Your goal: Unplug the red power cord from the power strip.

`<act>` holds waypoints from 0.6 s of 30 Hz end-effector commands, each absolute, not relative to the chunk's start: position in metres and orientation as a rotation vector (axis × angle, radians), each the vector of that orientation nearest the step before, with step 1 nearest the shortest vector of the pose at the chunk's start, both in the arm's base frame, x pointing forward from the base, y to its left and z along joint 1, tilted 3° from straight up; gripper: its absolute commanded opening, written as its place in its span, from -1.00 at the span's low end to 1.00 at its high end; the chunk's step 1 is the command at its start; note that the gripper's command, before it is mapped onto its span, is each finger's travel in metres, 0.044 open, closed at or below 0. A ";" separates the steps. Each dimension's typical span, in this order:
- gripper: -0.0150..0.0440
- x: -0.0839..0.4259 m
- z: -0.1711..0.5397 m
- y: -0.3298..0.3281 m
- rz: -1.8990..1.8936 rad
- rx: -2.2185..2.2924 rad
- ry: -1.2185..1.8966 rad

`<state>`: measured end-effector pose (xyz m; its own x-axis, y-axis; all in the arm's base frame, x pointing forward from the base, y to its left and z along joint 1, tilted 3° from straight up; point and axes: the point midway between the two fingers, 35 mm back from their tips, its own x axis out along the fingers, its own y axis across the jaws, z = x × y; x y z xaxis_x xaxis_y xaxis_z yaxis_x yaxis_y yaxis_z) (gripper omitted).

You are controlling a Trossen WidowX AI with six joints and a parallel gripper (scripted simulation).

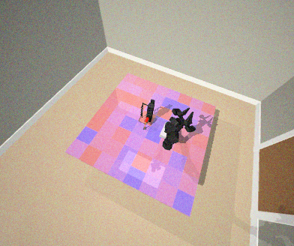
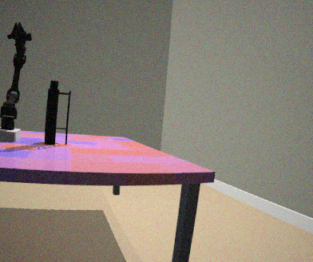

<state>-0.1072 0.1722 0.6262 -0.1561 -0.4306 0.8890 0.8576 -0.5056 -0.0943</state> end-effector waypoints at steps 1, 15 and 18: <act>0.05 -0.099 0.632 0.120 -1.699 -1.129 -0.450; 0.05 0.012 0.605 -0.057 -1.162 -0.990 -0.059; 0.05 0.047 0.589 -0.079 -1.031 -0.970 0.011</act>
